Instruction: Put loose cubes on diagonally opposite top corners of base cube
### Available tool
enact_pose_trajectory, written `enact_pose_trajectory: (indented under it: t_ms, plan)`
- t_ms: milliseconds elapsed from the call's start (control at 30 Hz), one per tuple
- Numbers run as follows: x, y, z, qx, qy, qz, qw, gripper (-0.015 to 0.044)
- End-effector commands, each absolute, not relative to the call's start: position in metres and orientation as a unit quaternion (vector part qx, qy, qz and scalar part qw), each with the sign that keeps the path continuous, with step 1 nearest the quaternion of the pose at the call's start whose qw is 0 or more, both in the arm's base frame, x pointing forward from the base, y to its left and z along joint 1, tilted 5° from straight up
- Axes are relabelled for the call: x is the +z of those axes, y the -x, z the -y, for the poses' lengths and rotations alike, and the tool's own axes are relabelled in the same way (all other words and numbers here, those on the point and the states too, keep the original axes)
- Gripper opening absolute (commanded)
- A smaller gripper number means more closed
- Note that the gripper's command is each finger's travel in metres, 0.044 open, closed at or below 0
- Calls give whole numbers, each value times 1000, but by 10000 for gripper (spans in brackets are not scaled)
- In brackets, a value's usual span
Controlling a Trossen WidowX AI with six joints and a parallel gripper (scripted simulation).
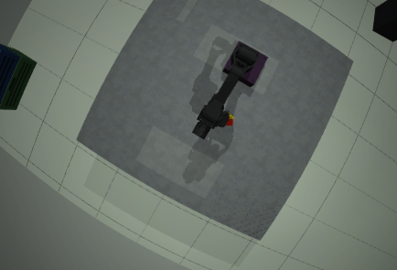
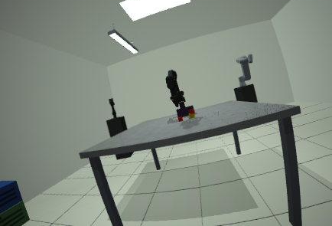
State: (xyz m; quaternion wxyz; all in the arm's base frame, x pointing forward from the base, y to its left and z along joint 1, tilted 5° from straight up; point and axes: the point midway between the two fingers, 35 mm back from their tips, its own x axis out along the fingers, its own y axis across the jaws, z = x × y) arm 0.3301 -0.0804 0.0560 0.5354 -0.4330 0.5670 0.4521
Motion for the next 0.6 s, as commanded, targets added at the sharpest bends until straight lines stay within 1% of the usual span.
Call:
enact_pose_trajectory:
  t_ms: [0,233,567]
  plan:
    - [57,-331,82,456,441,-562,531,265]
    - [-2,-328,83,456,441,-562,531,265]
    - [-19,-326,83,456,441,-562,531,265]
